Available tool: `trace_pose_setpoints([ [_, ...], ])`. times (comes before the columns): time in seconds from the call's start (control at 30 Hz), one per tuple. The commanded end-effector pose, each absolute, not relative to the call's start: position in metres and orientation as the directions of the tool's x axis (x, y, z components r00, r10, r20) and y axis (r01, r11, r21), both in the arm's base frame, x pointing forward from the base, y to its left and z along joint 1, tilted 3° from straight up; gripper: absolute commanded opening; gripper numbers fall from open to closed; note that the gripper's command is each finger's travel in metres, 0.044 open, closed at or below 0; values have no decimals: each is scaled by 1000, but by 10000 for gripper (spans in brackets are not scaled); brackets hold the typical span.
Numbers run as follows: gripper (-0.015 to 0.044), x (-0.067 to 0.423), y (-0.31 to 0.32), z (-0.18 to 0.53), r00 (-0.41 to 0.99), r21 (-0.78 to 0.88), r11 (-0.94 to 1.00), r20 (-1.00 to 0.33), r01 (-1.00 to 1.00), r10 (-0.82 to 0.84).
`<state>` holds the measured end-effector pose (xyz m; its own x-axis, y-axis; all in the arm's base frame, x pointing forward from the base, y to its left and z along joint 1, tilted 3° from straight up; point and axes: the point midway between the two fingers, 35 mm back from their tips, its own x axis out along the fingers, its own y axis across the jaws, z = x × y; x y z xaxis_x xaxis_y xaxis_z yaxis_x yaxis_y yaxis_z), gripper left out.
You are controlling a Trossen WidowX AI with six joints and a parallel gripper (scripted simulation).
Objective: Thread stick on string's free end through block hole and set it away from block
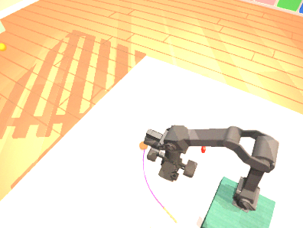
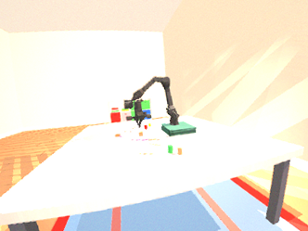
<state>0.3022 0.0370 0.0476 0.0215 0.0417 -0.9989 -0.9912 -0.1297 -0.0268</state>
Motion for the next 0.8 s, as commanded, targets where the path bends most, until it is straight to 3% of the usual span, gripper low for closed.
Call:
trace_pose_setpoints([
  [0.0, 26, 302, 39, 48, 21, -27, -149, -999, -989, 42],
  [0.13, 131, 290, 87, 50, 20, -41, -511, -999, -858, 47],
  [0.3, 262, 258, 153, 53, 15, -56, -901, -998, -430, 55],
  [0.37, 315, 247, 169, 54, 14, -59, -956, -998, -288, 57],
  [0.53, 440, 245, 171, 54, 13, -59, -961, -998, -269, 57],
  [0.77, 256, 245, 171, 54, 13, -59, -961, -998, -269, 57],
])
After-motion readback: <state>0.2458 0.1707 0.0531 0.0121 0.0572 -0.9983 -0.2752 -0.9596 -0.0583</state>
